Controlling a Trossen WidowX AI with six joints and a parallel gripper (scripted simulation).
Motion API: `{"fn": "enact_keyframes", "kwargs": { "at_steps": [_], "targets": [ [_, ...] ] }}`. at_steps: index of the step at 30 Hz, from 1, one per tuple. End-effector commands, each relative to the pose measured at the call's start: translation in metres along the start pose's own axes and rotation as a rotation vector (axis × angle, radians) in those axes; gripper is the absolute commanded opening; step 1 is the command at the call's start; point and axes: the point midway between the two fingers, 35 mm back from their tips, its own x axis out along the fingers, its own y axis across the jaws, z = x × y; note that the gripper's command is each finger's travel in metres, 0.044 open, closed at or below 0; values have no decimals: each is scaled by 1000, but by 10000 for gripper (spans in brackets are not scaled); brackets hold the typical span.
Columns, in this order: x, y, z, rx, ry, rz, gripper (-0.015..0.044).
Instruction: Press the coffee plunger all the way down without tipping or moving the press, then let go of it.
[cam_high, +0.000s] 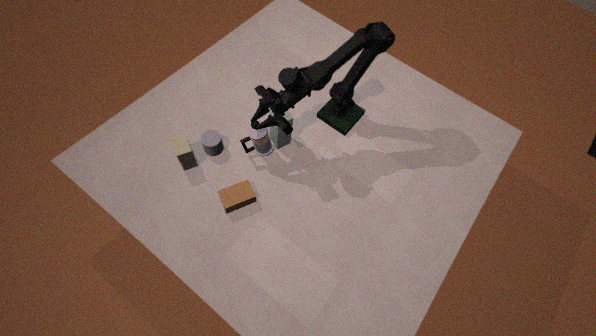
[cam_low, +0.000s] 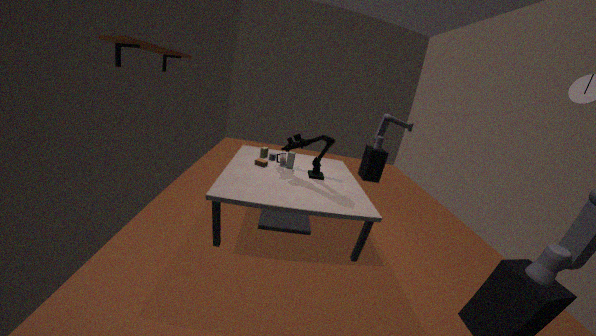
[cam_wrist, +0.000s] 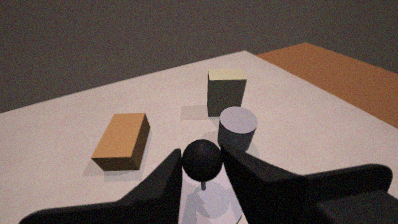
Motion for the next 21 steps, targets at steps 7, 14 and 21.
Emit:
{"fn": "enact_keyframes", "kwargs": {
  "at_steps": [7,14,21],
  "targets": [
    [6,0,-9,7,40,-1,120],
    [7,0,-8,7,40,-1,120],
    [8,0,-7,7,40,-1,120]
  ]
}}
